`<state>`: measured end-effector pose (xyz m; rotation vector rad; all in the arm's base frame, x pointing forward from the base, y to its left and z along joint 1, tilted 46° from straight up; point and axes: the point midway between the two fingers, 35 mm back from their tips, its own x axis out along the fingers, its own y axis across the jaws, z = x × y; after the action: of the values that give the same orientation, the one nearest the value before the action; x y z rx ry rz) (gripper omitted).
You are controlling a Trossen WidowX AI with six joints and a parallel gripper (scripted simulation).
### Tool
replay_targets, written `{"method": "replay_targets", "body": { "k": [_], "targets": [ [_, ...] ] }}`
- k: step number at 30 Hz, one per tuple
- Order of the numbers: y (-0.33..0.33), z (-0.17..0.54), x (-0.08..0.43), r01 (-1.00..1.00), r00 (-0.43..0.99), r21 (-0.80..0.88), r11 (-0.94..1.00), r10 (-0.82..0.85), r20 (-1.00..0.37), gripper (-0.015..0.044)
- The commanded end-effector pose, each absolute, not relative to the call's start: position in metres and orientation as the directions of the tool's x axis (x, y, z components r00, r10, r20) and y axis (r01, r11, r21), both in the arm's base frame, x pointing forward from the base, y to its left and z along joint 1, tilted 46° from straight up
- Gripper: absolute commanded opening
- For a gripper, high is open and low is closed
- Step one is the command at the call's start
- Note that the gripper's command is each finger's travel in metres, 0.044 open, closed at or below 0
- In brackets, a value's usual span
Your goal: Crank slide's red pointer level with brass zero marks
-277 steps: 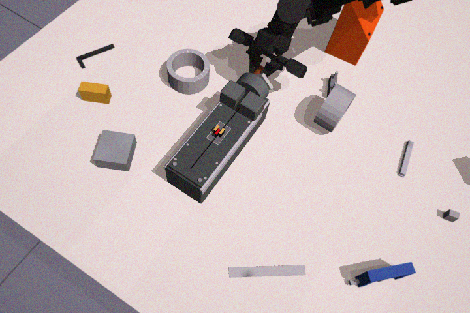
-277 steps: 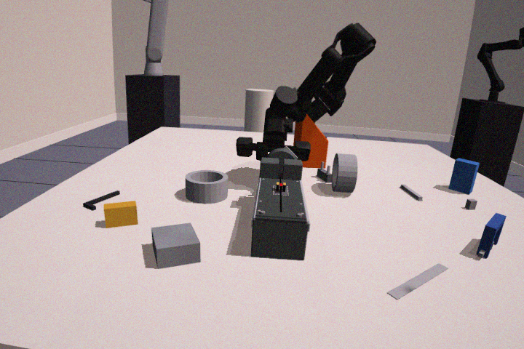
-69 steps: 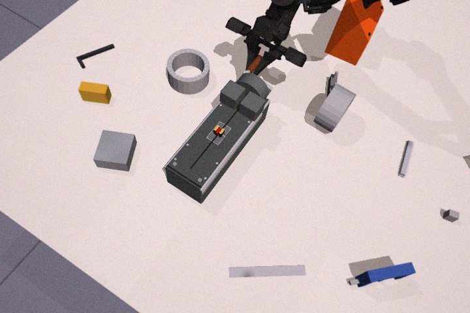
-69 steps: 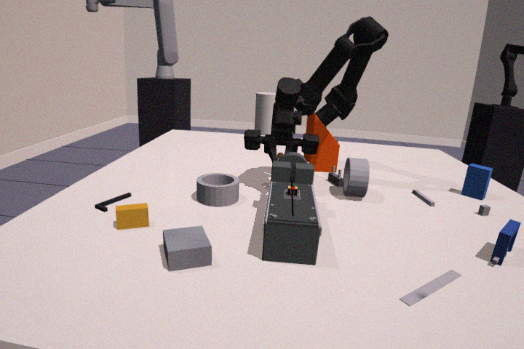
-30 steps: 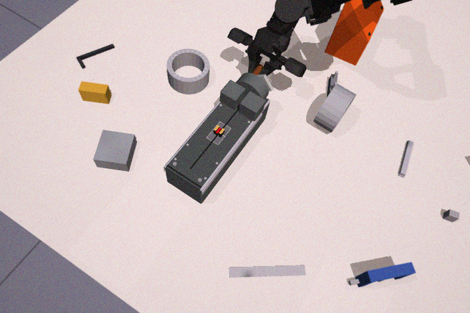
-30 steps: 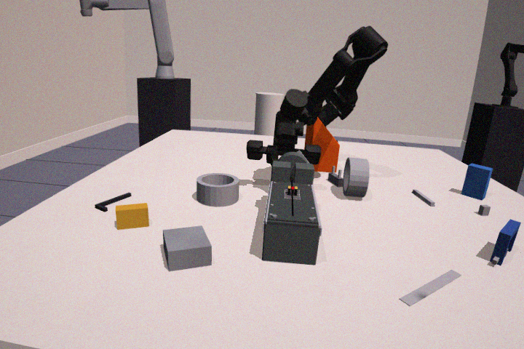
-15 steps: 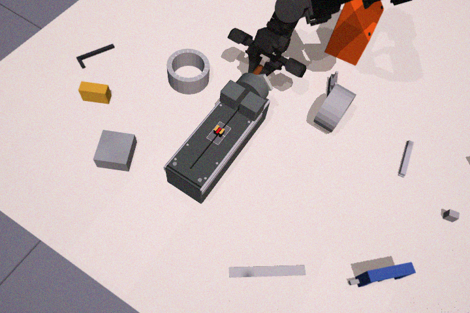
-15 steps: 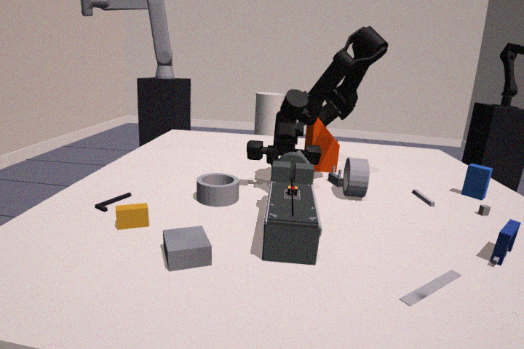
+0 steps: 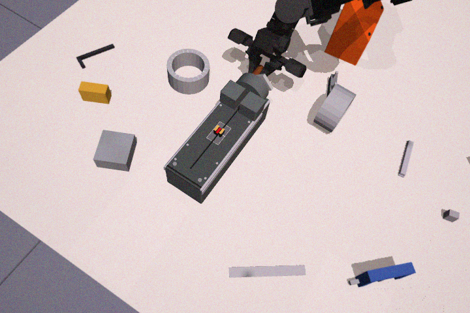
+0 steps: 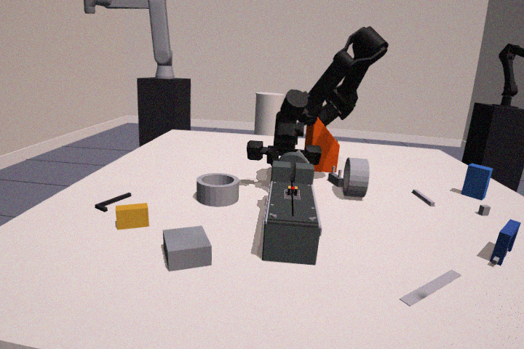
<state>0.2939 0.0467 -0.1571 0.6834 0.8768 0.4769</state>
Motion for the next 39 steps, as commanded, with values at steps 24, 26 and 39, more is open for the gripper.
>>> {"method": "replay_targets", "body": {
  "k": [24, 26, 39],
  "targets": [
    [0.0487, -0.1572, 0.2935, -0.104, 0.557, 0.715, 0.691, 0.636, -0.534, 0.0],
    [0.0475, -0.1572, 0.2937, -0.105, 0.558, 0.713, 0.693, 0.635, -0.534, 0.0],
    [0.0475, -0.1572, 0.2937, -0.105, 0.558, 0.713, 0.693, 0.635, -0.534, 0.0131]
  ]
}}
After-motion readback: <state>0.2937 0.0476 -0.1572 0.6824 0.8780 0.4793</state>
